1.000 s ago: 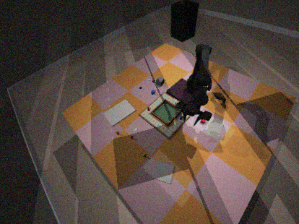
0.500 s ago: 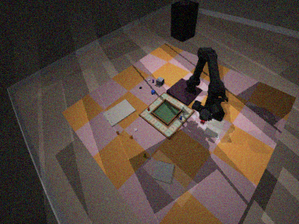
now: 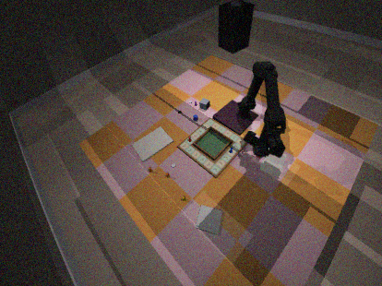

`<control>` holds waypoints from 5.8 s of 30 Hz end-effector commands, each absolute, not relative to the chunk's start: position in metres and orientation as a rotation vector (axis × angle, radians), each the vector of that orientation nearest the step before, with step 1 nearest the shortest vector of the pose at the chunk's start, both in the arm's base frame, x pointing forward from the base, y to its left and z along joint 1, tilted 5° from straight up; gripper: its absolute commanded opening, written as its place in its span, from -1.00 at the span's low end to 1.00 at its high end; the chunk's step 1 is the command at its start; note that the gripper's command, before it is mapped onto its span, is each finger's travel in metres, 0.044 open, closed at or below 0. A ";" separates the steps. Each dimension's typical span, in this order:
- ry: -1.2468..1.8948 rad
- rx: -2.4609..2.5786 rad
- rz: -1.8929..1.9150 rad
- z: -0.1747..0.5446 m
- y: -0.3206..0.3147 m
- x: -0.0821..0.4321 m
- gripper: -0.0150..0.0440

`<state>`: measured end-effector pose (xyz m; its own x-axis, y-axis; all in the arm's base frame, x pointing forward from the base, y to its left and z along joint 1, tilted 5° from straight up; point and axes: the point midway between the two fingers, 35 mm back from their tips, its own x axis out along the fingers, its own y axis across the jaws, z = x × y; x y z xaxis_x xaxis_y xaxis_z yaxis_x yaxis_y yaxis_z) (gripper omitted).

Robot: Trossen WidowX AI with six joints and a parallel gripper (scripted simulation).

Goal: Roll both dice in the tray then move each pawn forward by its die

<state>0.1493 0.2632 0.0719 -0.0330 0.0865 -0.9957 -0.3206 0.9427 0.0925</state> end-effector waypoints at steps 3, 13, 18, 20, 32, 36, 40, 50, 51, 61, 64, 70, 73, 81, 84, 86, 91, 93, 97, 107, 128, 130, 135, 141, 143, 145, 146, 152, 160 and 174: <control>1.583 -0.184 0.321 0.061 0.262 0.147 0.44; 1.583 -0.184 0.321 0.046 0.263 0.147 0.44; 1.583 -0.184 0.321 0.046 0.263 0.147 0.08; 1.583 -0.184 0.321 0.046 0.263 0.147 -0.09; 1.583 -0.184 0.321 0.068 0.265 0.152 -0.49; 1.582 -0.184 0.321 0.088 0.265 0.156 -0.49; 1.582 -0.184 0.321 0.109 0.263 0.159 -0.49; 1.581 -0.185 0.321 0.160 0.254 0.163 -0.49; 1.581 -0.185 0.321 0.164 0.253 0.163 -0.49; 1.578 -0.168 0.301 0.160 0.233 0.191 -0.49; 1.576 -0.161 0.292 0.157 0.223 0.203 -0.49; 1.573 -0.149 0.275 0.149 0.201 0.227 -0.49; 1.572 -0.143 0.267 0.146 0.189 0.237 -0.49; 1.574 -0.132 0.245 0.135 0.155 0.262 -0.49; 1.575 -0.127 0.237 0.131 0.141 0.270 -0.49; 1.576 -0.124 0.231 0.129 0.131 0.275 -0.49; 1.579 -0.116 0.218 0.122 0.107 0.285 -0.49; 1.580 -0.112 0.213 0.119 0.097 0.289 -0.49; 1.583 -0.105 0.204 0.114 0.076 0.295 -0.49; 1.538 -0.090 0.190 0.106 0.048 0.301 -0.49; 0.828 -0.015 0.194 0.100 0.050 0.312 -0.49; 0.765 -0.009 0.195 0.100 0.050 0.311 -0.49; 0.743 -0.007 0.195 0.108 0.048 0.304 -0.49; 0.745 -0.007 0.195 0.126 0.043 0.279 -0.49; 0.746 -0.007 0.195 0.125 0.042 0.278 -0.49; 0.746 -0.007 0.195 0.124 0.042 0.278 -0.49; 0.746 -0.007 0.195 0.124 0.042 0.278 -0.49; 0.742 -0.003 0.189 0.126 0.042 0.279 -0.49; 0.742 -0.003 0.189 0.126 0.042 0.279 -0.14; 0.754 -0.008 0.195 0.165 0.040 0.281 1.00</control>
<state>0.2819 0.0394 0.1647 0.7233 0.1696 -0.6694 -0.1717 0.9831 0.0636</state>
